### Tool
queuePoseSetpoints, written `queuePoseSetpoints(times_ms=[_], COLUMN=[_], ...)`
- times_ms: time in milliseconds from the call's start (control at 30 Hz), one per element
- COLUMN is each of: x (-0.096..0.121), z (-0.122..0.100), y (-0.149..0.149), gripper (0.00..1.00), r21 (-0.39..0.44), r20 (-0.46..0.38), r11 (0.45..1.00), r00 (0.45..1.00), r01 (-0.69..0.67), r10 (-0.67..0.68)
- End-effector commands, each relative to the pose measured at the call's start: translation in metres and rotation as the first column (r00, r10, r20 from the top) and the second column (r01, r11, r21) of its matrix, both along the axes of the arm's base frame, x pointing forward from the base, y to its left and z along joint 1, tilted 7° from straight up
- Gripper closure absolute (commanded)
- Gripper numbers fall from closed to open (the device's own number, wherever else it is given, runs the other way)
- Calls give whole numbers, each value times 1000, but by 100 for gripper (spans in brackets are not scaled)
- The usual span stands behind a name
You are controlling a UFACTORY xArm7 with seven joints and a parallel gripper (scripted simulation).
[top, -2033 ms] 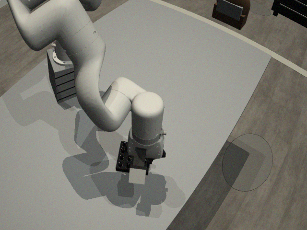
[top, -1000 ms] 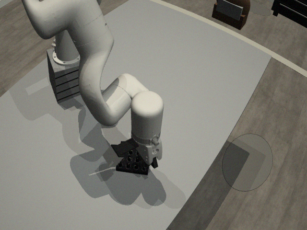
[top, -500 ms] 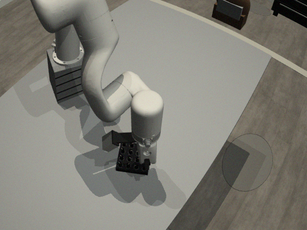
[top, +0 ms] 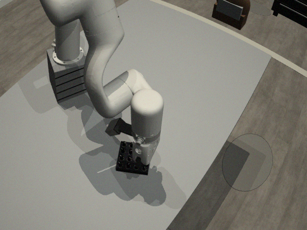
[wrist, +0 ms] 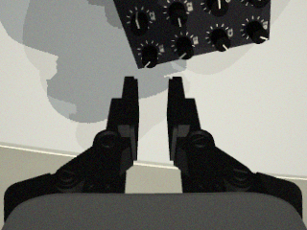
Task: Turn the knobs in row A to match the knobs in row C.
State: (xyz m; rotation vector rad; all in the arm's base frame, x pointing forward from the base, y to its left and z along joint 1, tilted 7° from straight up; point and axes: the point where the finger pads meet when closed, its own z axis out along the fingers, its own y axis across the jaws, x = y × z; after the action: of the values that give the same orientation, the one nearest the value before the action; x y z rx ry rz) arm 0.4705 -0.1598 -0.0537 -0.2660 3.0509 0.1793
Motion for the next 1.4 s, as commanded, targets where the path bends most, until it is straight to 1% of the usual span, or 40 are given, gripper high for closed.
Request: queuePoseSetpoints(times_ms=[0,200,300,433,500,567,633,733,1000,1067,1200,1267,1367], x=[1,1,1,1,1,1,1,1,1,1,1,1,1], z=[2,4,4,5,5,6,6,7,9,9,10,10,10], y=[-1,-1,-1,-1,-1,-2,-2,-2,-2,-2,-2,-2,-2], gripper=[81,81,81,81,81,81,81,81,81,81,81,81,81], r21=[-3,3,5,5,5,3,2,-1,-15,-15,-22,-24,-26], r20=[-17,-40,-52,-68,-68,-83,-89,-101,-129,-129,-139,-141,-144], r11=[988,942,905,842,842,775,740,671,458,458,373,346,323], r00=[988,942,904,841,841,772,737,667,453,453,367,339,316], r01=[155,335,425,539,539,633,673,742,889,889,928,938,946], r10=[-155,-335,-424,-537,-537,-630,-670,-738,-882,-882,-920,-930,-938])
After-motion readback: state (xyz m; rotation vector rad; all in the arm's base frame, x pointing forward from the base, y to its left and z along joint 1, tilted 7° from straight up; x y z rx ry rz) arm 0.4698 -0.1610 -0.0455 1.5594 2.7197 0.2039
